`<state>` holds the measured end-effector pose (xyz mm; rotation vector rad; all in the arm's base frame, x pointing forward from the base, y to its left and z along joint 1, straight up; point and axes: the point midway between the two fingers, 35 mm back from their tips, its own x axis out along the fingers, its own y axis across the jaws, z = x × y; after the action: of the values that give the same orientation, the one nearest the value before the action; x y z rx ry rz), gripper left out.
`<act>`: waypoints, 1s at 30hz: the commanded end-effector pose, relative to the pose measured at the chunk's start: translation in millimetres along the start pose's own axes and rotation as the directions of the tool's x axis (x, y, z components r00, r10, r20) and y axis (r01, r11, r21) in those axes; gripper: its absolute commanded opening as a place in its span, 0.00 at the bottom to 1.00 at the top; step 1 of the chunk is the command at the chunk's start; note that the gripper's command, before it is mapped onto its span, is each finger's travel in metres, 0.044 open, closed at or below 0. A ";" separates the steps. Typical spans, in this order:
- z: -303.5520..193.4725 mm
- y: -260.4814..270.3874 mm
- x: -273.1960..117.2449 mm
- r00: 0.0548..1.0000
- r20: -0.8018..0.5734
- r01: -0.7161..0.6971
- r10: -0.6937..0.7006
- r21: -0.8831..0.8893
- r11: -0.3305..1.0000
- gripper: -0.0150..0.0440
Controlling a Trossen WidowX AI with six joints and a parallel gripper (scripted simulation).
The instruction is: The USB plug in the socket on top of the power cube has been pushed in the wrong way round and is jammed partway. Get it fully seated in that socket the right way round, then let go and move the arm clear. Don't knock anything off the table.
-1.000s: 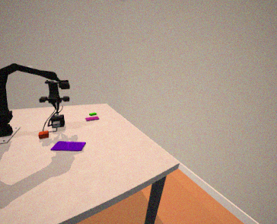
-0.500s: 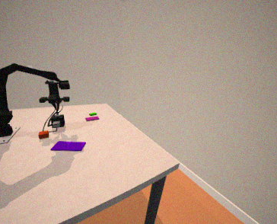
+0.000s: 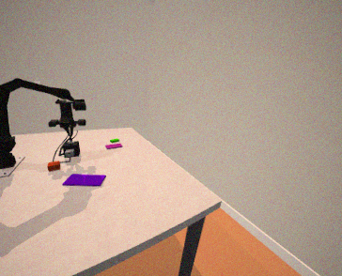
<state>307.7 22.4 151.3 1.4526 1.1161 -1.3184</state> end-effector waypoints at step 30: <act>-0.3 0.2 4.0 1.000 -0.005 -0.001 0.001 0.003 1.000 0.25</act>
<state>307.8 22.3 147.8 1.4529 1.1158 -1.3182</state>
